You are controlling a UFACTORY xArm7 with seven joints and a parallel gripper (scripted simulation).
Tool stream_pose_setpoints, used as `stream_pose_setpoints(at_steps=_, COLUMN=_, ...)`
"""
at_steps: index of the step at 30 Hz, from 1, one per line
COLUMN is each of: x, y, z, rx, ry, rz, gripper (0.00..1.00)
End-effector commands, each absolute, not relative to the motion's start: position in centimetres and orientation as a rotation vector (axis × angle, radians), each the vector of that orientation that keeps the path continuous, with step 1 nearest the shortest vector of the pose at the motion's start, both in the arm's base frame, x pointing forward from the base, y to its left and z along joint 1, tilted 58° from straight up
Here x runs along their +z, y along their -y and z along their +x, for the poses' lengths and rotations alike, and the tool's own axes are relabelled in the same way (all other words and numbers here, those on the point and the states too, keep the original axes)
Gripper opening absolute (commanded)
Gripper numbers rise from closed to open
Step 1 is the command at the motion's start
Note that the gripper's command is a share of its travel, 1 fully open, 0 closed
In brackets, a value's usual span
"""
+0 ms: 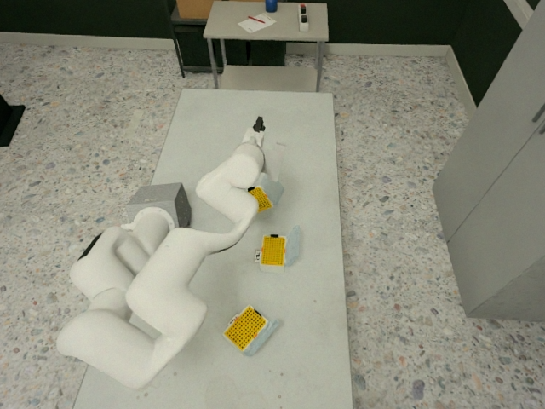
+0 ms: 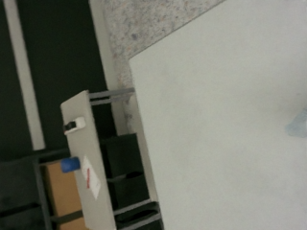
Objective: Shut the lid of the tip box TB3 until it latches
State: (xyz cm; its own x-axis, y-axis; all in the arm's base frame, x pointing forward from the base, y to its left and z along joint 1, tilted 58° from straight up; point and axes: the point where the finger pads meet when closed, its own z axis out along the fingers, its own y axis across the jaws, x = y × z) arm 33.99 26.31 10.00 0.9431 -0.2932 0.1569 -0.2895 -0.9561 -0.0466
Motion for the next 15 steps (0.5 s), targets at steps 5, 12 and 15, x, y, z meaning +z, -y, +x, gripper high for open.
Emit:
stream_pose_setpoints(at_steps=5, x=10.8, y=-24.6, z=32.5, rx=-0.347, ry=-0.644, rz=-3.136, gripper=1.00)
stream_pose_setpoints(at_steps=12, x=11.0, y=-22.2, z=31.3, rx=-0.458, ry=-0.854, rz=-3.180, gripper=1.00)
stream_pose_setpoints(at_steps=15, x=11.1, y=-21.8, z=31.1, rx=-0.465, ry=-0.866, rz=-3.181, gripper=1.00)
